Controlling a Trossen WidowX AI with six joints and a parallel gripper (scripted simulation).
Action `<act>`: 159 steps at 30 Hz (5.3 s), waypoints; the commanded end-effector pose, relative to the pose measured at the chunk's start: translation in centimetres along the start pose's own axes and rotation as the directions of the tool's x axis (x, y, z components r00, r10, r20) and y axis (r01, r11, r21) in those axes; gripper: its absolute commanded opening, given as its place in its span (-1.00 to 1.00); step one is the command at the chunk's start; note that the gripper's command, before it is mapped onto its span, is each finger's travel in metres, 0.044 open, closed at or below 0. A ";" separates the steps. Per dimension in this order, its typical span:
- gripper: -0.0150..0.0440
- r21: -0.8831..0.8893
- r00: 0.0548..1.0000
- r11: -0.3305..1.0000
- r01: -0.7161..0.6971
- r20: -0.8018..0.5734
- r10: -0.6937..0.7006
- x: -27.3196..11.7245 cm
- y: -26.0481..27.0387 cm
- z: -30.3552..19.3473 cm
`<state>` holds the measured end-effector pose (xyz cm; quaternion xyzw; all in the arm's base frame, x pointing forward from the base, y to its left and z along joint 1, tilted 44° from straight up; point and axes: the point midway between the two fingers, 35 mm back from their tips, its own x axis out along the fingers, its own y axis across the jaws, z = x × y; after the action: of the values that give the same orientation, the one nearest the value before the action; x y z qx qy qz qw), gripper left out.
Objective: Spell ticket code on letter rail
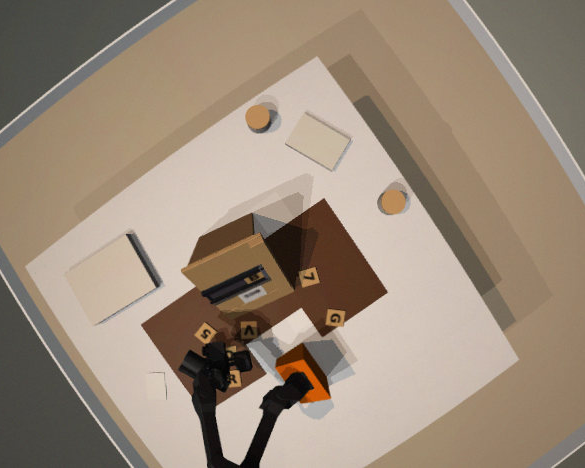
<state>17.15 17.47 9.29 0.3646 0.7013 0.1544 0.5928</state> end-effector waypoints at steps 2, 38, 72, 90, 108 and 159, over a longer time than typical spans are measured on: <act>0.66 0.067 1.000 0.998 0.000 0.006 0.000 0.4 0.0 -0.7; 0.66 0.067 1.000 0.998 -0.001 0.005 0.001 4.5 -0.2 -0.7; 0.26 0.067 1.000 0.998 -0.002 0.004 0.001 5.7 -0.2 -0.8; -0.49 0.067 1.000 0.998 -0.001 0.005 0.001 4.8 -0.4 -0.7; -0.49 0.067 1.000 0.998 -0.001 0.005 0.001 4.0 -0.6 -0.6; -0.49 -0.152 0.842 0.988 -0.031 0.528 0.108 -2.8 4.4 11.1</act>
<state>26.60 17.00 10.14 0.3807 0.5307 0.1242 0.7470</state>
